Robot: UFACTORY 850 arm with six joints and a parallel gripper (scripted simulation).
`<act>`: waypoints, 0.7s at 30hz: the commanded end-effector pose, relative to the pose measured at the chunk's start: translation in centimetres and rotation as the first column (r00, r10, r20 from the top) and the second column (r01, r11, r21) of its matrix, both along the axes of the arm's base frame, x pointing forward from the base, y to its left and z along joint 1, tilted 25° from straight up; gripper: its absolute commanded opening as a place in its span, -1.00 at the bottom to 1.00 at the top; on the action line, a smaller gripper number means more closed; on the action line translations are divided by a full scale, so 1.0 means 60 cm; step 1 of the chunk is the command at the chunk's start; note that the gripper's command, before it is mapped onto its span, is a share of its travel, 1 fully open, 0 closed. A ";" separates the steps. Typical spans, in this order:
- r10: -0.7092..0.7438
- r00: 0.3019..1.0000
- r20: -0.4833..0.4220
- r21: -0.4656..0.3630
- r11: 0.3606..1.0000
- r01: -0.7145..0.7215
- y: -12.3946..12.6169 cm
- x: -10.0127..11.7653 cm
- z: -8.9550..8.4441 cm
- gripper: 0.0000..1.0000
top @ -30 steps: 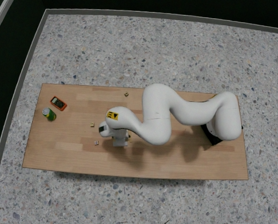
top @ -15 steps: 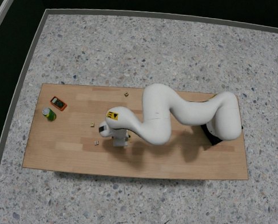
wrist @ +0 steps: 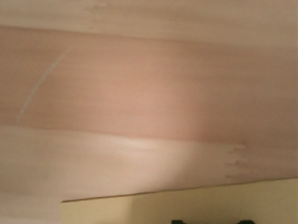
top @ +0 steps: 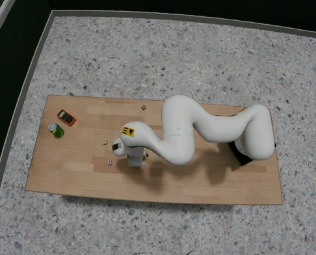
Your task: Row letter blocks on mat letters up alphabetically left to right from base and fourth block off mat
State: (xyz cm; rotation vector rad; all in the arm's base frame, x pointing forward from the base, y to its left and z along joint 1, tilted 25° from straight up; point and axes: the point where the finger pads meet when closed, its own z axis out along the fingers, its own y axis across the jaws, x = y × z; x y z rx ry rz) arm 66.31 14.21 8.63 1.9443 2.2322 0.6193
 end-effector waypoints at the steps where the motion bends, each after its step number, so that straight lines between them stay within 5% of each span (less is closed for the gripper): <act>1: 0.000 1.000 0.002 0.000 1.000 0.000 0.000 0.001 0.001 -0.54; 21: 0.000 1.000 0.002 0.000 1.000 0.000 0.001 0.003 -0.004 -0.54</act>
